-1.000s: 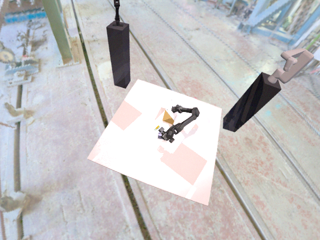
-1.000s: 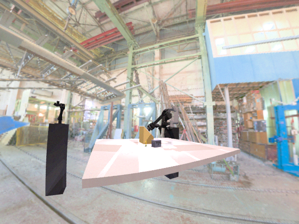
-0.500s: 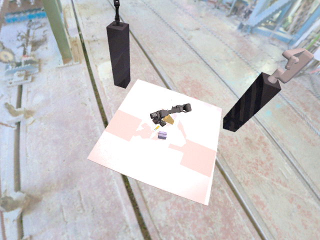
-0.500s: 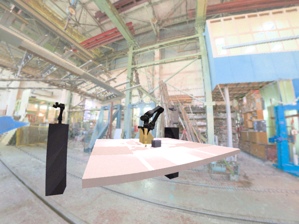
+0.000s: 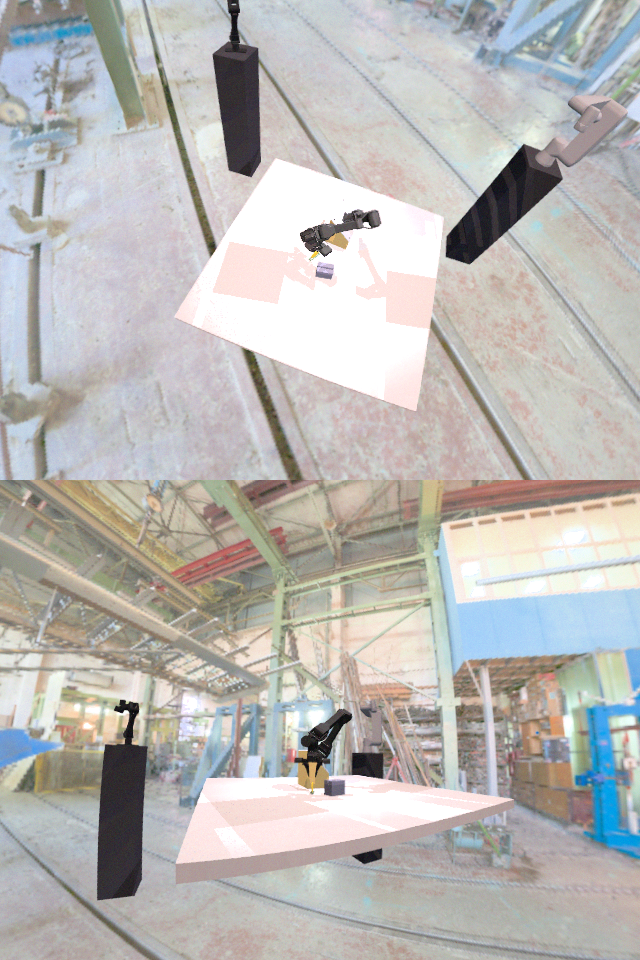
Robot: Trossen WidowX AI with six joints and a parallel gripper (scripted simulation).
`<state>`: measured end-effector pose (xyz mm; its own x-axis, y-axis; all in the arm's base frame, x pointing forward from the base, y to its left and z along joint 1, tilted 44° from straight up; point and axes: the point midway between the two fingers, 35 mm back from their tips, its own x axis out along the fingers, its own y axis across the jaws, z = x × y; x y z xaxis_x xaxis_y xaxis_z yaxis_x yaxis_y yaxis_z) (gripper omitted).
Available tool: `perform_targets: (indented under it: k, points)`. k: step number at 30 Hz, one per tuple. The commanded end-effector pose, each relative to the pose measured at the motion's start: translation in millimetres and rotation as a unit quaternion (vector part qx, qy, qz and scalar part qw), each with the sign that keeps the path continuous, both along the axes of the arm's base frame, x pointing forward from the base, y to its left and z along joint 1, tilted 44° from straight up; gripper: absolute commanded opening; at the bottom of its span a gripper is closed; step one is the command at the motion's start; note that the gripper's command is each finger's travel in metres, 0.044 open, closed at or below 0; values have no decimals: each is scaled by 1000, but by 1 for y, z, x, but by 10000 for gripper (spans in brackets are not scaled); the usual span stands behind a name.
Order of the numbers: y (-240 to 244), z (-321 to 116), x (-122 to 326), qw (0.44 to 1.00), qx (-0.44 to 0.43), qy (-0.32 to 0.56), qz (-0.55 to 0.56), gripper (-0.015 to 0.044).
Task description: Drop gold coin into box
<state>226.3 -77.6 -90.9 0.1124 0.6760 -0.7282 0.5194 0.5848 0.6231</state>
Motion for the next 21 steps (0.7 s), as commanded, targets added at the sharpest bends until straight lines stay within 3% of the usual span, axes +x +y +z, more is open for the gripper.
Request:
perform_targets:
  k: [1, 21]
  points:
    - [10, -7, -1, 1000, 5, 3, -2, 161]
    - [28, -27, 4, 1000, 4, 3, -3, 161]
